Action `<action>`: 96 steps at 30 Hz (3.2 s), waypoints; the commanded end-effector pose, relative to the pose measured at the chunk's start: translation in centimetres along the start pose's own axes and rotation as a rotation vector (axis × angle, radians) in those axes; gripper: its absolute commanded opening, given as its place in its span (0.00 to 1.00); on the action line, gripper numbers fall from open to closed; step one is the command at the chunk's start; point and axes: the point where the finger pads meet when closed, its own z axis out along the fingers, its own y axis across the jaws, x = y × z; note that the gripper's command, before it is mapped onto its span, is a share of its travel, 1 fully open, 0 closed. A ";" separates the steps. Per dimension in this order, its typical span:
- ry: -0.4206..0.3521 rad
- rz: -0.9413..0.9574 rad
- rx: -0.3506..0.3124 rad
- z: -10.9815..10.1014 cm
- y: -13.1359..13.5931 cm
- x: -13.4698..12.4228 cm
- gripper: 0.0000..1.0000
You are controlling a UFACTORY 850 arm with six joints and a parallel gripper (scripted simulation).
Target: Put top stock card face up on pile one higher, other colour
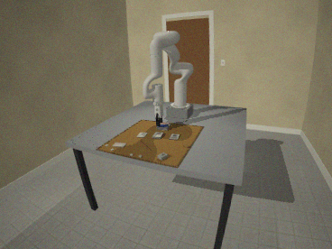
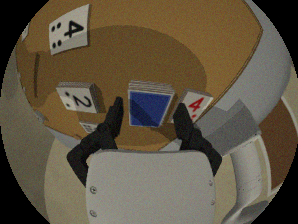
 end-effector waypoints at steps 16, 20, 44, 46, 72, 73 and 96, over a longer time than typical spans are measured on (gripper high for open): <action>0.000 0.000 0.001 0.6 -0.1 0.0 0.86; 0.000 0.000 0.001 0.8 -0.1 0.0 0.86; 0.000 0.000 0.001 1.0 -0.2 0.0 0.86; 0.000 0.000 0.001 1.0 -0.2 0.0 0.86; 0.000 0.000 0.001 1.3 -0.2 0.0 0.86; 0.000 0.000 0.001 1.3 -0.2 0.0 0.74; 0.000 0.000 0.001 1.3 -0.2 0.0 0.74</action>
